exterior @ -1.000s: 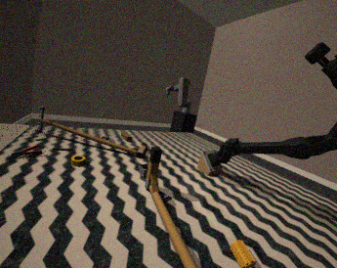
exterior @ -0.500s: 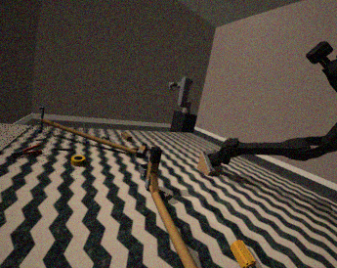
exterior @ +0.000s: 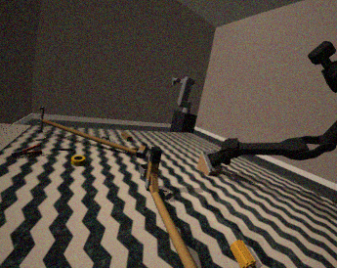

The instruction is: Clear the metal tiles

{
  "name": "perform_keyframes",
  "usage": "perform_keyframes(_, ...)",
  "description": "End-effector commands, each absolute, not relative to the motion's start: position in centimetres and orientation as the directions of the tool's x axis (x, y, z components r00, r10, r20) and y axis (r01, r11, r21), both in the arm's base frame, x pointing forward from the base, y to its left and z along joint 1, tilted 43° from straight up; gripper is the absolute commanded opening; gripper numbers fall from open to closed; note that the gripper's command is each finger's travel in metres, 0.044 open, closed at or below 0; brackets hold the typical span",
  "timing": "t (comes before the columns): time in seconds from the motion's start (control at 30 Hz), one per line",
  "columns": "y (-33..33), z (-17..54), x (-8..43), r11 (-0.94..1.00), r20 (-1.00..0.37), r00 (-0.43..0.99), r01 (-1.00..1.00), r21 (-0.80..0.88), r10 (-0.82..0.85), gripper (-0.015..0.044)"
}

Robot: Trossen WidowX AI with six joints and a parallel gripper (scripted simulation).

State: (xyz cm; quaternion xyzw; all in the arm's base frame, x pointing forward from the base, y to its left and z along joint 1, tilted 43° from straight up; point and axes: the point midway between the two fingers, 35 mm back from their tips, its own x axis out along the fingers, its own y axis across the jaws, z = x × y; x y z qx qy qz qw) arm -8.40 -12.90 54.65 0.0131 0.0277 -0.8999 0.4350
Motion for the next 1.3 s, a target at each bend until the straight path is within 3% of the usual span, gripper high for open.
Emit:
perform_keyframes(0.0, -13.0, 54.4, -8.0, -0.566, -0.047, -0.567, 0.824, -0.034, -0.822, 0.0440)
perform_keyframes(1.27, -13.7, 53.4, -4.9, -0.090, -0.027, -0.089, 0.994, 0.056, -0.996, 0.0440)
